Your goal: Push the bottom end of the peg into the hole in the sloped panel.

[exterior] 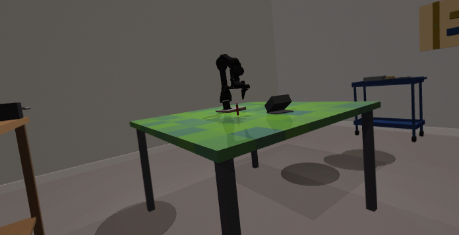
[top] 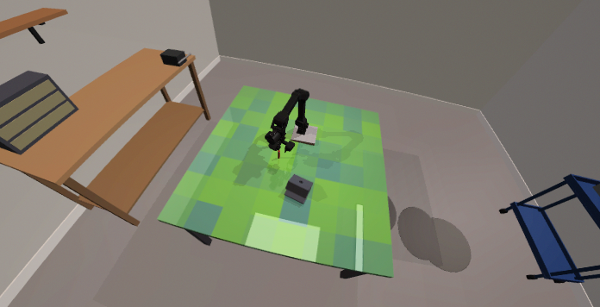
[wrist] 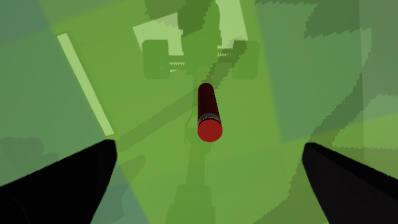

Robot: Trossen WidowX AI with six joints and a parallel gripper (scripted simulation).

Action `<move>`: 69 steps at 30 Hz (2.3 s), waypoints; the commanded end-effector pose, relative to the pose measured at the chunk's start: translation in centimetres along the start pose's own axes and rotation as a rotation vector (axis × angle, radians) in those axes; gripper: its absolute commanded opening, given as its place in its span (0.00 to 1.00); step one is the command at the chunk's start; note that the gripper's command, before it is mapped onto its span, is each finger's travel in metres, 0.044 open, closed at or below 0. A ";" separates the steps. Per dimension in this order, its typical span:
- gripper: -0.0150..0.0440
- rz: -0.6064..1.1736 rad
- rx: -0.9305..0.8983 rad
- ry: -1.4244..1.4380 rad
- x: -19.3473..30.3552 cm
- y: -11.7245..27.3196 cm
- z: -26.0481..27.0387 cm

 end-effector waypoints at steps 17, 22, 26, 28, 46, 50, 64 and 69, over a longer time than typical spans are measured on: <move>1.00 0.015 -0.015 -0.028 -0.2 -2.1 -0.2; 1.00 0.015 -0.015 -0.028 -0.2 -2.9 -0.2; 1.00 0.015 -0.015 -0.028 -0.2 -3.5 -0.2; 1.00 0.015 -0.015 -0.028 -0.2 -3.9 -0.2; 1.00 0.015 -0.015 -0.028 0.1 -6.3 -0.1; 0.87 0.009 -0.011 -0.032 -0.1 -6.0 -0.2; 0.31 0.009 -0.011 -0.032 -0.1 -6.0 -0.2; 0.25 0.009 -0.011 -0.032 -0.1 -6.0 -0.2</move>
Point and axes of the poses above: the point midway between the two fingers, 35 mm back from their tips, its own y axis back along the fingers, its own z axis across the jaws, x = y × z, the point moved 4 cm from there along y, back along the fingers, and after that the axes turned 3 degrees about -y, right-handed, at the moved point
